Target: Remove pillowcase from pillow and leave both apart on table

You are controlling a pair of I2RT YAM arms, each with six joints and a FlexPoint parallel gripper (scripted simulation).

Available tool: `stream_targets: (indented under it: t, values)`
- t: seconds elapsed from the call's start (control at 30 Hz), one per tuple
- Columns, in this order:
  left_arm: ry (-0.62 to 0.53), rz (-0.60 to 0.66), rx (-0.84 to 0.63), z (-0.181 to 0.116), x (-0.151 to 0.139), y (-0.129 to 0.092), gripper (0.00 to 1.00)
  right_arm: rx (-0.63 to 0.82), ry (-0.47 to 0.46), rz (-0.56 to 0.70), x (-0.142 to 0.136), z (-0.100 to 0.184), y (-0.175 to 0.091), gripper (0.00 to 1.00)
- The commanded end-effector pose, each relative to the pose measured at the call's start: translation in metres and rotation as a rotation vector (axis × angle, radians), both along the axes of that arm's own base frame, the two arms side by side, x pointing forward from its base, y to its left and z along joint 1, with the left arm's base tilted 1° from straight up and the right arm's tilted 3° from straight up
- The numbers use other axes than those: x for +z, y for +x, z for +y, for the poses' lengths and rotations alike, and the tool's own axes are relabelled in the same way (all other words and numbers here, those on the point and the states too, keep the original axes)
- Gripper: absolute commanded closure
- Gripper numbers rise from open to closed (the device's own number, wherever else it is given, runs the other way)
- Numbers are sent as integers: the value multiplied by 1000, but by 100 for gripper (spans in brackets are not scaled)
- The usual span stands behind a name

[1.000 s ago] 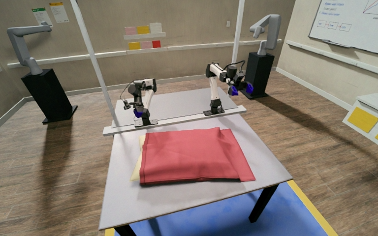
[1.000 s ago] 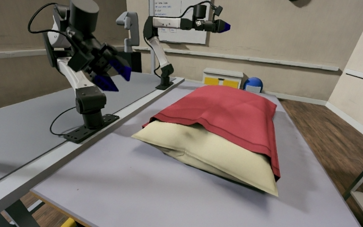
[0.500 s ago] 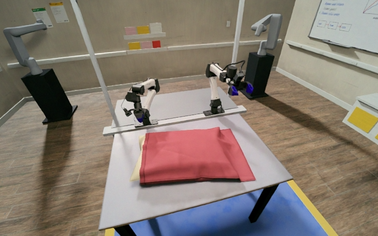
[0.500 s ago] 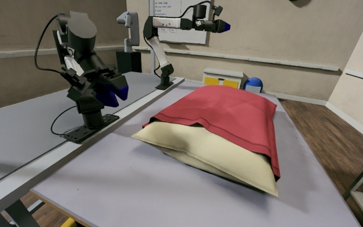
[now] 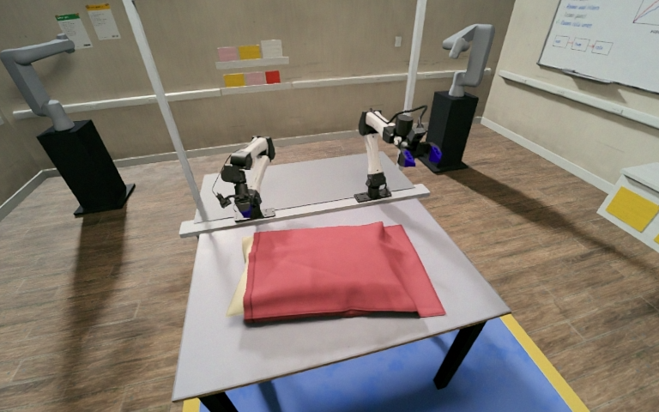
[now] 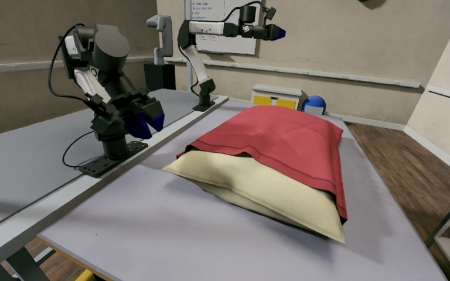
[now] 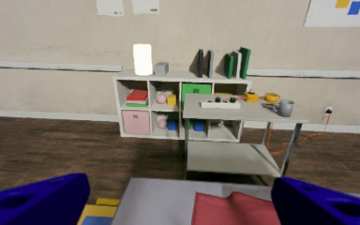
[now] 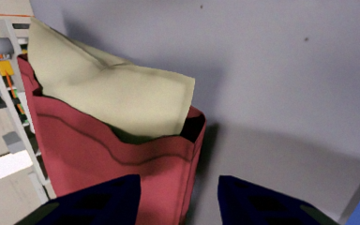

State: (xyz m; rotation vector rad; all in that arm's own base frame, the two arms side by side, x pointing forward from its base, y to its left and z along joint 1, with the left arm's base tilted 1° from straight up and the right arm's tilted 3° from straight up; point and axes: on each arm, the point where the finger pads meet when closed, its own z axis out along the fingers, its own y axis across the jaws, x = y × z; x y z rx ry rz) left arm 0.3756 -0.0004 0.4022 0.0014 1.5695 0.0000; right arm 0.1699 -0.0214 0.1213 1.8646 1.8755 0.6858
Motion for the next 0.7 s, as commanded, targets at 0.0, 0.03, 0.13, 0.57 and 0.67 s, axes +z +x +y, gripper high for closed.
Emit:
stream_targets:
  t: [0.0, 0.03, 0.13, 0.57, 0.67]
  values:
    - [-9, -67, 1, 2, 26, -6, 0, -16, -13, -21, -2, -5, 12, 55]
    - [-9, -67, 1, 2, 26, -6, 0, -16, -14, -21, -3, -5, 13, 55]
    - [-9, -67, 1, 2, 26, -6, 0, -18, -14, -21, -6, -5, 15, 55]
    - [-9, -67, 1, 2, 26, -6, 0, -20, -16, -20, -19, -4, 25, 55]
    - [-9, -67, 1, 2, 26, -6, 0, -20, -17, -21, -22, -4, 28, 55]
